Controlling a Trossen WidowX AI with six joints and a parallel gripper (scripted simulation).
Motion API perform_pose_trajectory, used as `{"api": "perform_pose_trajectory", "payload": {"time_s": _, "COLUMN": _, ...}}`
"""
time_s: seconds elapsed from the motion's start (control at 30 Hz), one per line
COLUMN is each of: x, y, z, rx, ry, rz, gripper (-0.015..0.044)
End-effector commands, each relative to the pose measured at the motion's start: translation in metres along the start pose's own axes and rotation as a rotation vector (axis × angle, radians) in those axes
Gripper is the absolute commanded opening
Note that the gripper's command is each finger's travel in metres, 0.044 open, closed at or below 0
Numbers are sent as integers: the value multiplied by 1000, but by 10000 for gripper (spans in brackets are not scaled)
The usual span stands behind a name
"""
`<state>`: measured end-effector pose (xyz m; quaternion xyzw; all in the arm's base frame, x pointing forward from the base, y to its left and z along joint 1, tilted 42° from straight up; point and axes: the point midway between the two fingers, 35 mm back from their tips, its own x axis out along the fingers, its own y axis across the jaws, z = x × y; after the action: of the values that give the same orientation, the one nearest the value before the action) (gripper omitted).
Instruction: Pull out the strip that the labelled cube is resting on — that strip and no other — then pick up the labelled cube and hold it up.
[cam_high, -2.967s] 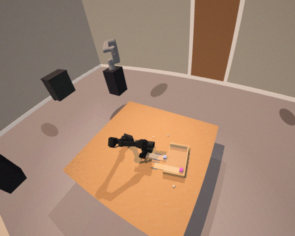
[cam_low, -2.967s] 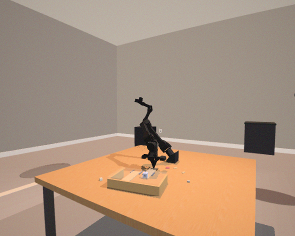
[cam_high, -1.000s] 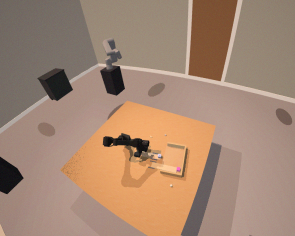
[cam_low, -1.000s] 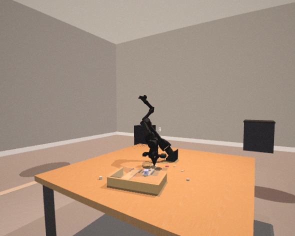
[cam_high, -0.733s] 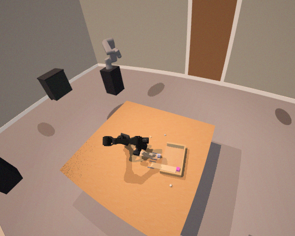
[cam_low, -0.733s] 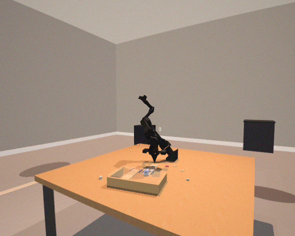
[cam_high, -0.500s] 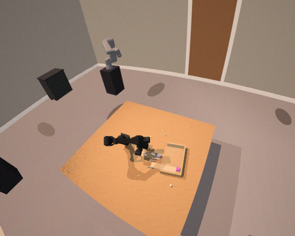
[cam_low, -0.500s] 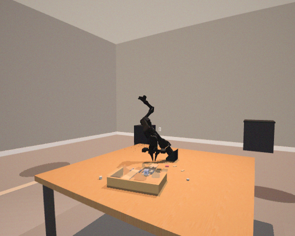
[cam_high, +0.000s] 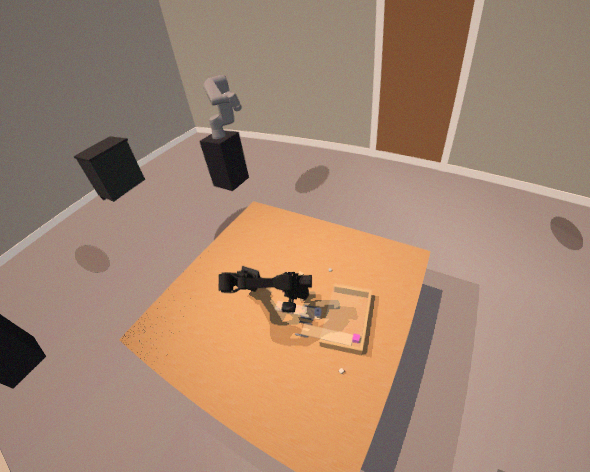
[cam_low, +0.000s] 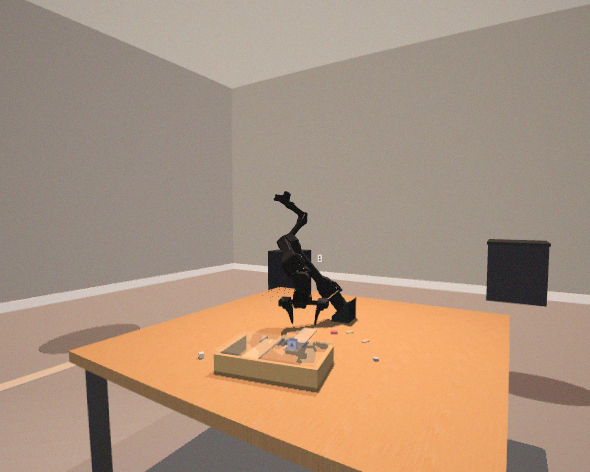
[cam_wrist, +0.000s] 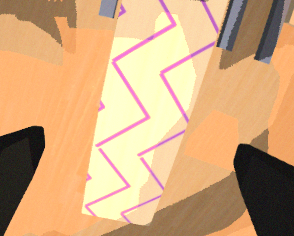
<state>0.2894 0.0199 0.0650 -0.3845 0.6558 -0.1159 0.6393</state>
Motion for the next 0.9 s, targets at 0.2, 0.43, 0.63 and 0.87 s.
{"api": "perform_pose_trajectory", "payload": {"time_s": 0.2, "x": -5, "y": -6, "z": 37, "rx": -1, "ry": 0, "rz": -1, "gripper": 440}}
{"api": "perform_pose_trajectory", "payload": {"time_s": 0.43, "x": -8, "y": -9, "z": 63, "rx": 0, "ry": -1, "rz": -1, "gripper": 440}}
{"api": "perform_pose_trajectory", "payload": {"time_s": 0.63, "x": -11, "y": -12, "z": 85, "rx": 1, "ry": -2, "rz": -1, "gripper": 440}}
{"api": "perform_pose_trajectory", "payload": {"time_s": 0.87, "x": -15, "y": -17, "z": 111, "rx": 2, "ry": -3, "rz": -1, "gripper": 440}}
